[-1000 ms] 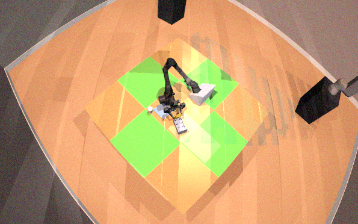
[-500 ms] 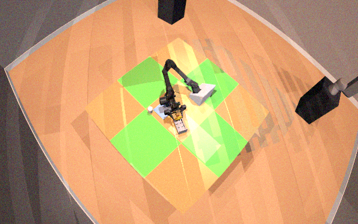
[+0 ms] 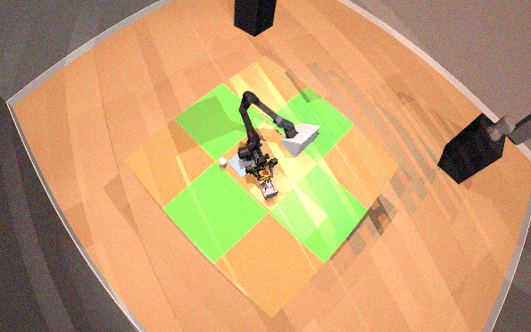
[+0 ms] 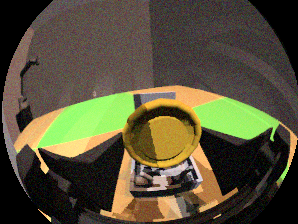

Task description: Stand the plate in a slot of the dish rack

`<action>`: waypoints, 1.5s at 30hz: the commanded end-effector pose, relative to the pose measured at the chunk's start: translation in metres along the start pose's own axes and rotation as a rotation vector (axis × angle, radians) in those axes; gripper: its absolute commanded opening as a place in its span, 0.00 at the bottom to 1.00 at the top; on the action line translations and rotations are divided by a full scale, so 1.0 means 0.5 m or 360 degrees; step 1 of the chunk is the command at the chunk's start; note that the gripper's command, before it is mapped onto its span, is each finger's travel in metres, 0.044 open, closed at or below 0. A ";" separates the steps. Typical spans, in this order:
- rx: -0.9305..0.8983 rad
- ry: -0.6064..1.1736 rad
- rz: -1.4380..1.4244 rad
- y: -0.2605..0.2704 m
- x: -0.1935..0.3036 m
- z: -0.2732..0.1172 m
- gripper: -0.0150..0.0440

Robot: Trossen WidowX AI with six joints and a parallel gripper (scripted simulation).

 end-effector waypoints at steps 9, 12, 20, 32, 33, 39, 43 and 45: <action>-0.0002 0.0005 0.0010 0.003 0.007 0.000 0.25; -0.0002 0.0005 0.0010 0.003 0.007 0.000 0.25; 0.0002 0.0006 0.0004 0.002 0.009 -0.001 0.57; 0.0002 0.0006 0.0004 0.002 0.009 -0.001 0.93; 0.0002 0.0006 0.0004 0.002 0.009 -0.001 0.93; -0.0022 0.0009 -0.0006 -0.032 -0.106 -0.006 0.93; -0.0022 -0.0011 -0.0006 -0.039 -0.208 -0.019 0.93; -0.0021 -0.0017 -0.0005 -0.051 -0.224 -0.018 0.93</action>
Point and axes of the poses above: the point midway between the two fingers, 35 mm back from their tips, its own z axis out along the fingers, its own y axis across the jaws, x = y × z, the point moved 6 cm from there along -z, back along the fingers, and after that the axes turned 8 degrees about -z, right-handed, at the moved point
